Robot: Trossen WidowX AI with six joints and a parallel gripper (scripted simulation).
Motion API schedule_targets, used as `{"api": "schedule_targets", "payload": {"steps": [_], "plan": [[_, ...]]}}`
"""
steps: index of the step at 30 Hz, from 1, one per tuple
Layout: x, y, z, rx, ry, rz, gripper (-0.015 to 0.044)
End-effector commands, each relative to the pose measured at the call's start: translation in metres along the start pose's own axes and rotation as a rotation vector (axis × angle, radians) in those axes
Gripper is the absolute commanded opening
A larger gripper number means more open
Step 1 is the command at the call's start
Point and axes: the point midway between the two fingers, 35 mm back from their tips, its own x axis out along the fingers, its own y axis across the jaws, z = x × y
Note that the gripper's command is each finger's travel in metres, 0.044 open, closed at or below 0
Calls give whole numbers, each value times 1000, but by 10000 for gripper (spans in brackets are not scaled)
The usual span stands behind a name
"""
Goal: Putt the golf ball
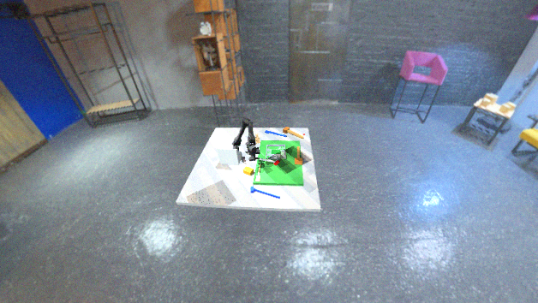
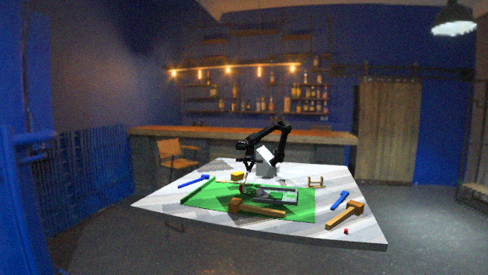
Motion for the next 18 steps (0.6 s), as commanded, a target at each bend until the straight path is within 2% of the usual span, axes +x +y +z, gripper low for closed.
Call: {"api": "schedule_targets", "payload": {"steps": [1,9,18], "plan": [[-14,-1,5,-4,-13,-9,0],[-55,0,14,-4,-12,-9,0],[-49,0,12,3,-8,-6,0]]}}
